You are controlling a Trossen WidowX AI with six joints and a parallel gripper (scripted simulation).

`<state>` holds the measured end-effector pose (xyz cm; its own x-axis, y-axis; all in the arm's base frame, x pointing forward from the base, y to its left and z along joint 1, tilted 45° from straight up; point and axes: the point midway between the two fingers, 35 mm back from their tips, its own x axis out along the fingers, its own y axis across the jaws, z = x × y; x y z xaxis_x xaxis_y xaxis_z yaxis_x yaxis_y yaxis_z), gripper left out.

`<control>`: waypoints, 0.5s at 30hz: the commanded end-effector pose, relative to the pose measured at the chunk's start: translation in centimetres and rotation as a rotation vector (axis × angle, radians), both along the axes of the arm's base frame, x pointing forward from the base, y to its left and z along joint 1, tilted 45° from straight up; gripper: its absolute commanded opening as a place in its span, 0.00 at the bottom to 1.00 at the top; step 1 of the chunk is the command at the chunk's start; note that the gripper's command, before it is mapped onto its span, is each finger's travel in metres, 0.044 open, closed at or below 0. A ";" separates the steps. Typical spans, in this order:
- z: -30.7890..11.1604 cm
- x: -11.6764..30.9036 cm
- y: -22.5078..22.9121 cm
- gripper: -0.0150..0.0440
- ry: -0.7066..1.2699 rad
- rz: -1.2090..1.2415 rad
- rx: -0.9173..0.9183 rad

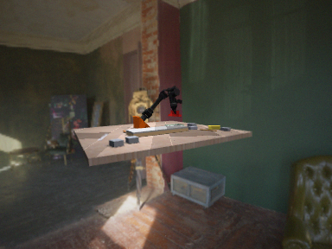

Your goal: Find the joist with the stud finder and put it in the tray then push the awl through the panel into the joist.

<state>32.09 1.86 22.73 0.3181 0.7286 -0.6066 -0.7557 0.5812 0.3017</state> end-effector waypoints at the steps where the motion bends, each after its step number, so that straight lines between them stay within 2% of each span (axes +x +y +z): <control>1: 1.3 -1.7 2.1 0.25 -0.058 0.062 -0.001; 15: 4.1 -7.7 7.7 0.25 -0.212 0.246 0.005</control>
<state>26.10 8.27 26.15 0.2659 0.7862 -0.5578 -0.8929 0.4190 0.1649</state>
